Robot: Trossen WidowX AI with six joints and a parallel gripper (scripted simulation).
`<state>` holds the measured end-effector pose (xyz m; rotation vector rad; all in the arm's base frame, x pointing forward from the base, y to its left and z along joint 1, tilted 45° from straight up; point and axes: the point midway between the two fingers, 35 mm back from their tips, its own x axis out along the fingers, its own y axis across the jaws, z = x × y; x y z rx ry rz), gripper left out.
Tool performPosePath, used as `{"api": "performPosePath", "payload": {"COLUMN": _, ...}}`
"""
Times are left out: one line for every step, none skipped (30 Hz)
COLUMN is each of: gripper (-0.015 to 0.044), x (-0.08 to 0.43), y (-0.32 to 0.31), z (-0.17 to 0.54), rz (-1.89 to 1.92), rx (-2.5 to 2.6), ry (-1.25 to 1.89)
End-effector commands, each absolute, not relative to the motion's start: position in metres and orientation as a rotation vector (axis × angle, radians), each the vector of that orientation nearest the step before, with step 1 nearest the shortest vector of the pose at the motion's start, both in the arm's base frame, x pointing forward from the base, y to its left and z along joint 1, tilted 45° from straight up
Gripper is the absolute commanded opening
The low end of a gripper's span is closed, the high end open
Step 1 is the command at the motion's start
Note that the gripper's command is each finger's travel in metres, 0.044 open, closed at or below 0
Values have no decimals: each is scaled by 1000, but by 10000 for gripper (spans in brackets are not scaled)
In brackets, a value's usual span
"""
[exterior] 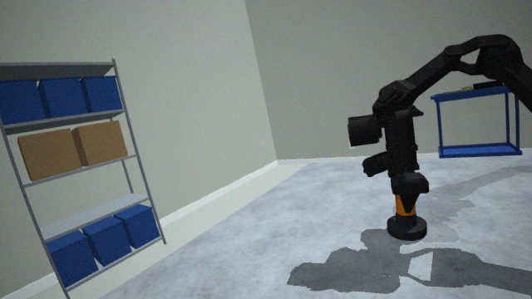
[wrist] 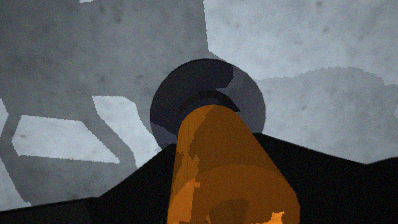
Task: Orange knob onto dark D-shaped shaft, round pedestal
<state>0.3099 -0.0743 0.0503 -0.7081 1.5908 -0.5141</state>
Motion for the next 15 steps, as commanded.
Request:
{"api": "performPosePath", "payload": {"gripper": 0, "x": 311, "y": -76, "z": 48, "rz": -511, "rx": -718, "ry": 1586}}
{"api": "performPosePath", "payload": {"gripper": 0, "x": 311, "y": -77, "z": 47, "rz": -511, "rx": -718, "ry": 1586}}
{"api": "performPosePath", "payload": {"gripper": 0, "x": 311, "y": -78, "z": 46, "rz": -511, "rx": -718, "ry": 1586}}
{"api": "performPosePath", "payload": {"gripper": 0, "x": 311, "y": -78, "z": 45, "rz": -511, "rx": -718, "ry": 1586}}
{"api": "performPosePath", "payload": {"gripper": 0, "x": 310, "y": -78, "z": 47, "rz": -515, "rx": -708, "ry": 1590}}
{"api": "performPosePath", "payload": {"gripper": 0, "x": 310, "y": -78, "z": 47, "rz": -515, "rx": -708, "ry": 1590}}
{"api": "performPosePath", "payload": {"gripper": 0, "x": 310, "y": -78, "z": 47, "rz": -515, "rx": -708, "ry": 1590}}
{"api": "performPosePath", "payload": {"gripper": 0, "x": 310, "y": -78, "z": 47, "rz": -515, "rx": -708, "ry": 1590}}
{"api": "performPosePath", "payload": {"gripper": 0, "x": 310, "y": -78, "z": 47, "rz": -515, "rx": -708, "ry": 1590}}
{"api": "performPosePath", "payload": {"gripper": 0, "x": 310, "y": -78, "z": 47, "rz": -515, "rx": -708, "ry": 1590}}
{"api": "performPosePath", "payload": {"gripper": 0, "x": 310, "y": -78, "z": 47, "rz": -515, "rx": -708, "ry": 1590}}
{"api": "performPosePath", "payload": {"gripper": 26, "x": 310, "y": -78, "z": 47, "rz": -515, "rx": -708, "ry": 1590}}
{"api": "performPosePath", "payload": {"gripper": 53, "x": 310, "y": -78, "z": 47, "rz": -515, "rx": -708, "ry": 1590}}
{"api": "performPosePath", "payload": {"gripper": 79, "x": 310, "y": -78, "z": 47, "rz": -515, "rx": -708, "ry": 1590}}
{"api": "performPosePath", "payload": {"gripper": 105, "x": 310, "y": -78, "z": 47, "rz": -515, "rx": -708, "ry": 1590}}
